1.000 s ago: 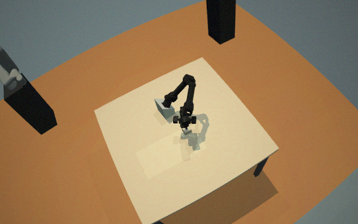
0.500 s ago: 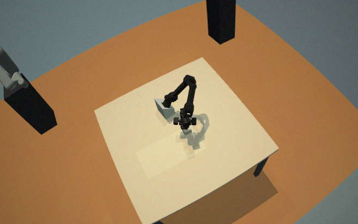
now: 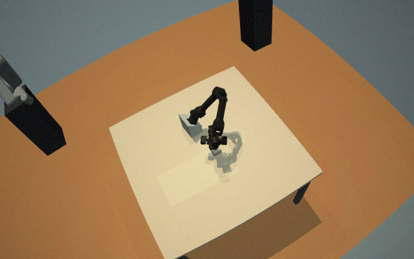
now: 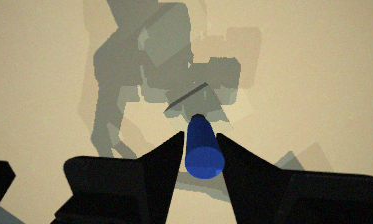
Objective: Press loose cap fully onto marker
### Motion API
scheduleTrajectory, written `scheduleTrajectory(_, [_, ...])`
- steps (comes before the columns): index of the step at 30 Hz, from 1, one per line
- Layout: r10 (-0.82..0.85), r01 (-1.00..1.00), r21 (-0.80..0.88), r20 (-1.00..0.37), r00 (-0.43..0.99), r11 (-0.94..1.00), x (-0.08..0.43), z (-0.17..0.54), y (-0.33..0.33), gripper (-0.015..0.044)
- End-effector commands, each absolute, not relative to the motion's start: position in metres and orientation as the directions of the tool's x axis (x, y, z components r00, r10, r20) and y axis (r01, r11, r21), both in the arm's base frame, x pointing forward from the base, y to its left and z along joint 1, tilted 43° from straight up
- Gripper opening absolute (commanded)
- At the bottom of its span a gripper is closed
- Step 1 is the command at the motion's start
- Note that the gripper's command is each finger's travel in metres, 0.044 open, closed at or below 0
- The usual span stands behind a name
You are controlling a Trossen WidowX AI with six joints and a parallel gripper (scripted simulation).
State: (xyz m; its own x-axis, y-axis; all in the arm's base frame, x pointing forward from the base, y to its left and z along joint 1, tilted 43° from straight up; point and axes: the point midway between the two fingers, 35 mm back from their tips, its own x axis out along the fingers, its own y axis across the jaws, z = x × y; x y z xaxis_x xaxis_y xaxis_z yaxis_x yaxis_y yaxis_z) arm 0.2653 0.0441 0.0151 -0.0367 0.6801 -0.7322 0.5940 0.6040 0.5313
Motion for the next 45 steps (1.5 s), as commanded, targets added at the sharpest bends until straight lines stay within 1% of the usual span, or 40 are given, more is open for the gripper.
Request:
scheduleTrajectory(1, [0.680, 0.594, 0.531, -0.732, -0.037, 0.604, 0.265, 0.015, 0.044, 0.0236])
scheduleTrajectory(9, [0.680, 0.594, 0.531, -0.732, -0.037, 0.604, 0.265, 0.015, 0.044, 0.0440])
scheduleTrajectory(12, [0.679, 0.594, 0.530, -0.734, -0.036, 0.605, 0.267, 0.021, 0.037, 0.0440])
scheduleTrajectory(17, [0.678, 0.594, 0.529, -0.734, -0.037, 0.605, 0.268, 0.068, -0.006, 0.0440])
scheduleTrajectory(20, [0.678, 0.594, 0.529, -0.734, -0.037, 0.605, 0.268, 0.070, -0.007, 0.0440])
scheduleTrajectory(22, [0.679, 0.542, 0.556, -0.734, -0.037, 0.631, 0.268, 0.069, -0.007, 0.0387])
scheduleTrajectory(27, [0.680, 0.115, 0.673, -0.732, -0.037, 0.730, 0.267, 0.062, -0.003, 0.0256])
scheduleTrajectory(28, [0.681, 0.067, 0.678, -0.732, -0.036, 0.732, 0.267, 0.061, -0.003, 0.0230])
scheduleTrajectory(37, [0.681, 0.051, 0.679, -0.732, -0.036, 0.732, 0.267, 0.061, -0.003, 0.0000])
scheduleTrajectory(45, [0.681, 0.051, 0.679, -0.732, -0.036, 0.732, 0.267, 0.061, -0.003, 0.0000])
